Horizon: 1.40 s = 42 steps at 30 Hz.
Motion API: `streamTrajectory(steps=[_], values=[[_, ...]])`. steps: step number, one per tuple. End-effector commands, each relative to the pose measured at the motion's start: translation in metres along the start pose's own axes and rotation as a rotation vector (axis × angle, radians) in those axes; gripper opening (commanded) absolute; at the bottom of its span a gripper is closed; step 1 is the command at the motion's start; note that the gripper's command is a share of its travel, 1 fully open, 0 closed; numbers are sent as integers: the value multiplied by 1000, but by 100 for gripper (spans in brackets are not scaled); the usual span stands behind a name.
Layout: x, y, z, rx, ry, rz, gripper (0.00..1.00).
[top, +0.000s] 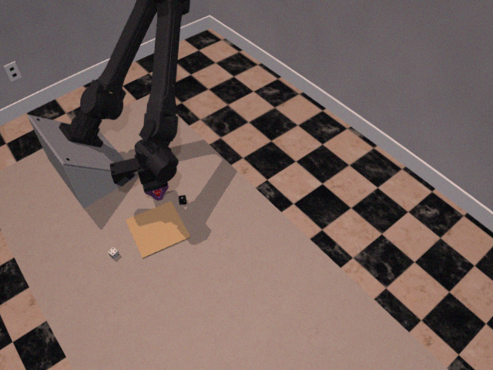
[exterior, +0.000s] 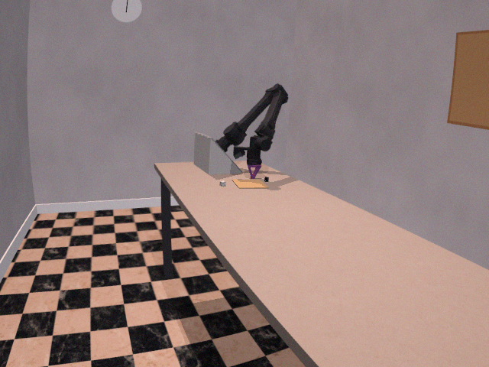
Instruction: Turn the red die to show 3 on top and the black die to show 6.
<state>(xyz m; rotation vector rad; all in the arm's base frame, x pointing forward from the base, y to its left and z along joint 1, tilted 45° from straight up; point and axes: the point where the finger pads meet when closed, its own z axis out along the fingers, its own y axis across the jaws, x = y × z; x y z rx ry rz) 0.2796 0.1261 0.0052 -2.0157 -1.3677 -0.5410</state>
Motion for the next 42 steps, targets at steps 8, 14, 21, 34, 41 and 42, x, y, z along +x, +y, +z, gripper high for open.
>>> streamTrajectory(steps=[8,14,21,34,41,42], values=[[-2,3,1,-6,4,14,35],[-2,3,1,-6,4,14,35],[-2,3,1,-6,4,14,35],[-2,3,1,-6,4,14,15],[-2,3,1,-6,4,14,15],[-2,3,1,-6,4,14,15]])
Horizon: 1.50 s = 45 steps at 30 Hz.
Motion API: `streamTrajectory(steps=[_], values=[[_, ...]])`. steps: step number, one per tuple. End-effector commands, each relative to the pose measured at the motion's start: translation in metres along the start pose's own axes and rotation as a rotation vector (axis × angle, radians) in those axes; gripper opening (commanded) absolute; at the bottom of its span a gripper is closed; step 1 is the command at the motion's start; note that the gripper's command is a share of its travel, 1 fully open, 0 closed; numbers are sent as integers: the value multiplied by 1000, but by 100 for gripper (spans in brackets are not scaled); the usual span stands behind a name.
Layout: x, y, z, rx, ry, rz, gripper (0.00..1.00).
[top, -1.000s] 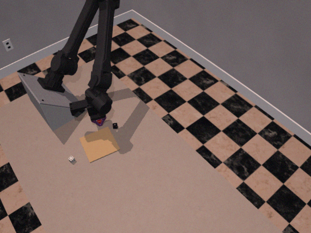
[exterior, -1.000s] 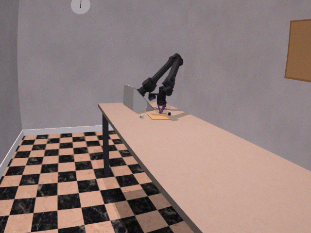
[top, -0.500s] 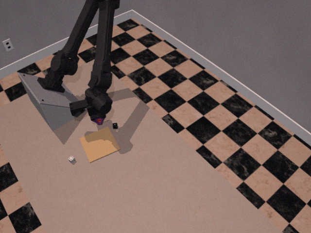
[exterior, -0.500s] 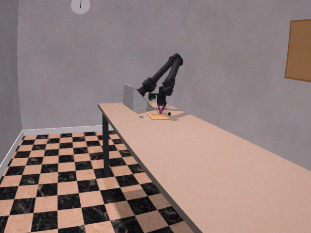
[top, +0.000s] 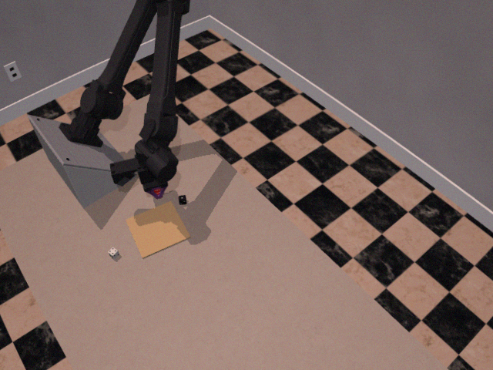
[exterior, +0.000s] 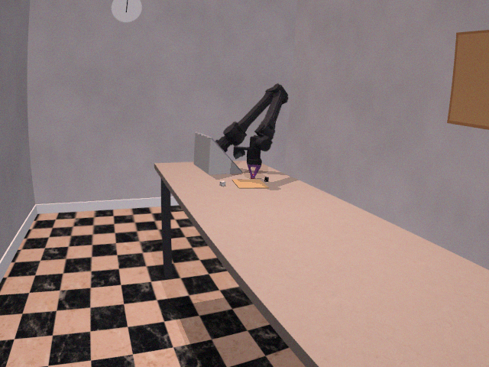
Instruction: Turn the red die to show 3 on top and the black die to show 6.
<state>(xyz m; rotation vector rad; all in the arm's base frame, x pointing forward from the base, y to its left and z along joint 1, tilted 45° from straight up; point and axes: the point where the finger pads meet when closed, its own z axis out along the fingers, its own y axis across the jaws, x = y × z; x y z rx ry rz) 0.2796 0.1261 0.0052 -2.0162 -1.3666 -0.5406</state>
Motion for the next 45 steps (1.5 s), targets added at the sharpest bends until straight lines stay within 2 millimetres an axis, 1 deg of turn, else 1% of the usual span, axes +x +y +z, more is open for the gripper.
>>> streamTrajectory(steps=[1,17,19,21,23,25,28,34,37,39,42,43,45], values=[[-2,3,1,-6,4,13,15],[-1,3,1,-7,4,13,15],[0,7,-7,-19,9,9,15],[10,15,-19,-40,17,-20,15],[10,15,-27,-41,16,-21,15],[10,15,-27,-41,16,-21,15],[10,16,-47,-44,12,-23,15],[9,16,-94,-49,6,-26,15],[9,16,-111,-51,4,-27,15],[5,16,-112,-33,3,-11,15],[5,16,-113,-33,3,-11,15],[3,2,-99,9,-5,-13,15],[2,1,-99,10,-5,-11,15]])
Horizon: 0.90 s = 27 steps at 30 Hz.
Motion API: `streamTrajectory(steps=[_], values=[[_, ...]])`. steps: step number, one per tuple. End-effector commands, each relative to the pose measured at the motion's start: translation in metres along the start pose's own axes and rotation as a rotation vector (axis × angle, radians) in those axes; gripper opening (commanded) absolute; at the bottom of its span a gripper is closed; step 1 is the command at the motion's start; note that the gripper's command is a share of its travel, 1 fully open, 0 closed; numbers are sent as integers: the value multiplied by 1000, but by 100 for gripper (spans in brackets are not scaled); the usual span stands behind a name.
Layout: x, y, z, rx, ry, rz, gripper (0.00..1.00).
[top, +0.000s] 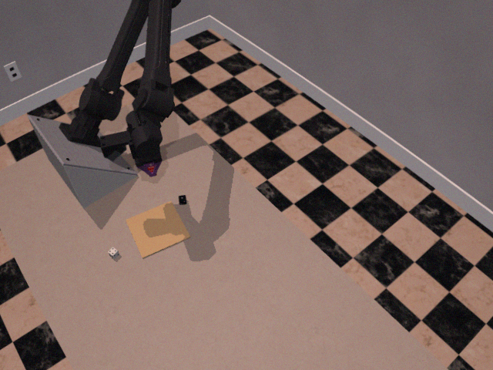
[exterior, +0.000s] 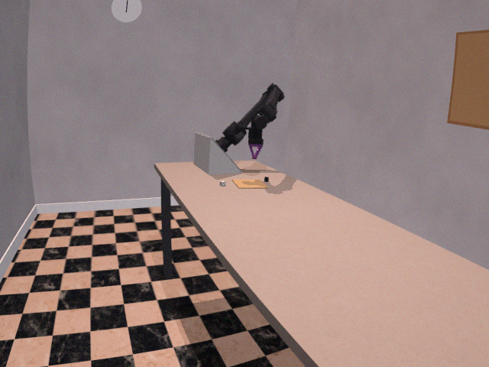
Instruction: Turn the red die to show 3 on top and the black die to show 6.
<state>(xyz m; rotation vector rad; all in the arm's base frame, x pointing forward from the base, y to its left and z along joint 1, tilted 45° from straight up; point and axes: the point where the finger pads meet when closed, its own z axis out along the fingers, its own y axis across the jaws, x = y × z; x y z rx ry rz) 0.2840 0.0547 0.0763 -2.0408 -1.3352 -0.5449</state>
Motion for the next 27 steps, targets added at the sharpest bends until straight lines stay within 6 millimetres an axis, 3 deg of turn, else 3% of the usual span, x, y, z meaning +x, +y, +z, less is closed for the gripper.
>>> streamTrajectory(steps=[1,8,27], values=[[2,-2,2,25,-9,-38,15],[5,5,-4,9,-5,-51,15],[48,29,-5,-16,-9,-609,15]])
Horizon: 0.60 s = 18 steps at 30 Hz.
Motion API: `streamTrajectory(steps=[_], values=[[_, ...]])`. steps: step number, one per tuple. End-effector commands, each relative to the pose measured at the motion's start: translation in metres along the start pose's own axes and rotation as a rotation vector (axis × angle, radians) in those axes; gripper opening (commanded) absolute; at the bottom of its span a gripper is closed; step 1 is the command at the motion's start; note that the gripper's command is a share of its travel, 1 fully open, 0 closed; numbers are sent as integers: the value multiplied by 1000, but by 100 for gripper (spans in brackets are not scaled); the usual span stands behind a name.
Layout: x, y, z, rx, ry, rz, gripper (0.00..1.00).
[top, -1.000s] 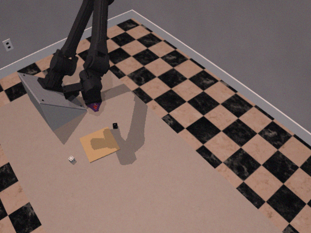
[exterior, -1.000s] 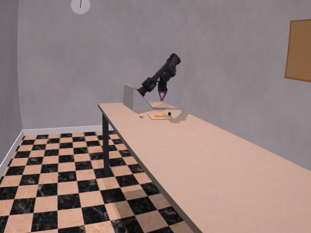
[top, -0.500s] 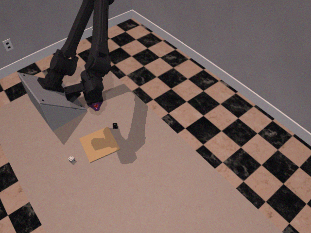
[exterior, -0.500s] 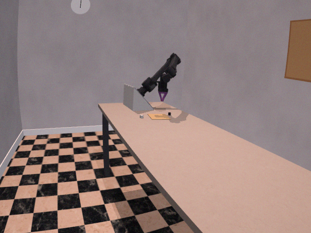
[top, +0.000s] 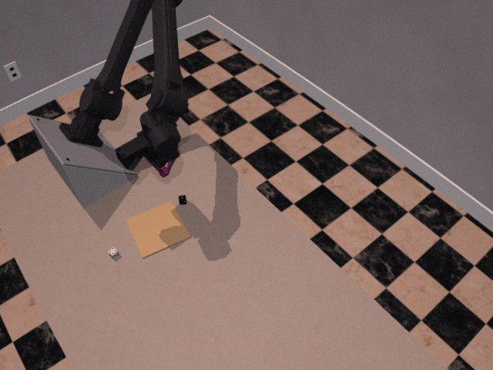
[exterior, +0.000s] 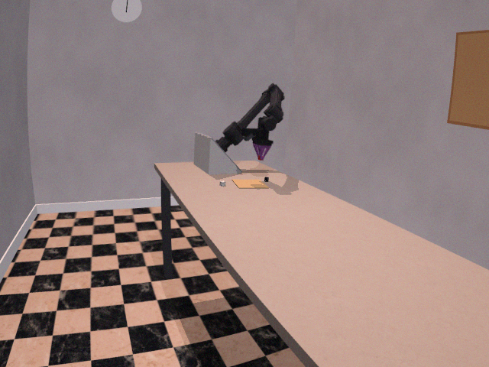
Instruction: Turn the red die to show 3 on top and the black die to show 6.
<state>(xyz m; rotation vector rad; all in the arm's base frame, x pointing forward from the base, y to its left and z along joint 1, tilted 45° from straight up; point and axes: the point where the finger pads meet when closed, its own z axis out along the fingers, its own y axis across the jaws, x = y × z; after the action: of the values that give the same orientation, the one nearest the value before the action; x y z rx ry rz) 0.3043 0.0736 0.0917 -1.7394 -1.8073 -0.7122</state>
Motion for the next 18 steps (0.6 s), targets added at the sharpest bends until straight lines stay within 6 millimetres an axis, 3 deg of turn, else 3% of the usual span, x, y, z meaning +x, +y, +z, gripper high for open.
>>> streamTrajectory(steps=[1,5,18], values=[[9,27,-7,-29,-4,-192,15],[11,29,-7,-29,-5,-227,15],[34,49,-5,-30,-9,-634,15]])
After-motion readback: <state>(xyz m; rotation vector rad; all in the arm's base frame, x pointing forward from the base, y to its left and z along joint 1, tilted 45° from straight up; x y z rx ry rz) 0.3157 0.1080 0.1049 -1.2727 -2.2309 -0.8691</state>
